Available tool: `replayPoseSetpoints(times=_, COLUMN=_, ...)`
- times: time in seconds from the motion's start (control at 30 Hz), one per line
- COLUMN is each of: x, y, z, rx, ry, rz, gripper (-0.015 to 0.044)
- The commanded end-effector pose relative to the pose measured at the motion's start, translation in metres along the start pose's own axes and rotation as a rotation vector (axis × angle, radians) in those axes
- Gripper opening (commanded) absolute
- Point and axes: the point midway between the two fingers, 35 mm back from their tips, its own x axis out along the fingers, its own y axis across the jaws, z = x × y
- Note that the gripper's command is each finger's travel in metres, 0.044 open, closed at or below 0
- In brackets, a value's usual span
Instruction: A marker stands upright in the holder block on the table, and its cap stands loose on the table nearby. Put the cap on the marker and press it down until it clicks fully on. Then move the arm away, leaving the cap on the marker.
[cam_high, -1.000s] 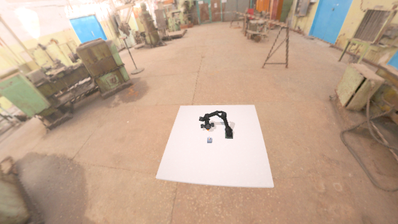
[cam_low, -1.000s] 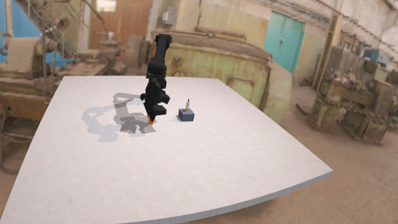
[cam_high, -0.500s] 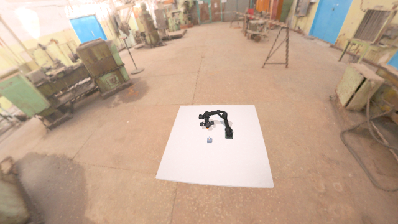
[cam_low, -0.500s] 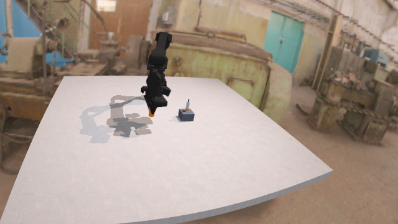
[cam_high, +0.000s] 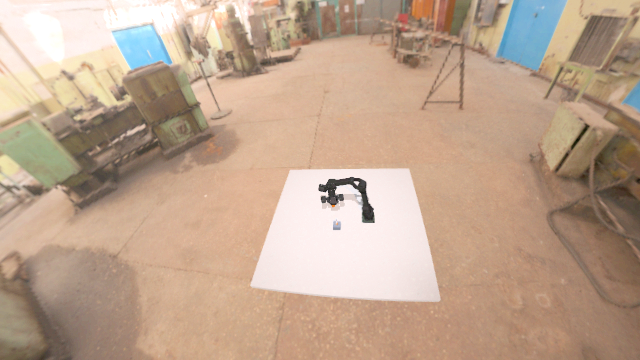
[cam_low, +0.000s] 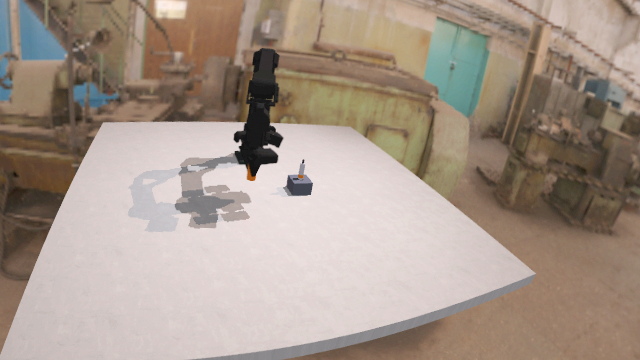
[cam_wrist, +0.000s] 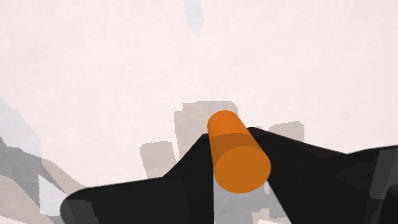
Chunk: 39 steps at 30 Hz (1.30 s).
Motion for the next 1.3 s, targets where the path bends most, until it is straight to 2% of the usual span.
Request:
replayPoseSetpoints(times=0.0, x=-0.007, y=-0.004, z=0.013, rx=0.001, ry=-0.003, rz=-0.008, gripper=0.0000)
replayPoseSetpoints(times=1.27, x=-0.050, y=0.000, z=0.141, rx=0.001, ry=-0.014, rz=-0.009, gripper=0.0000)
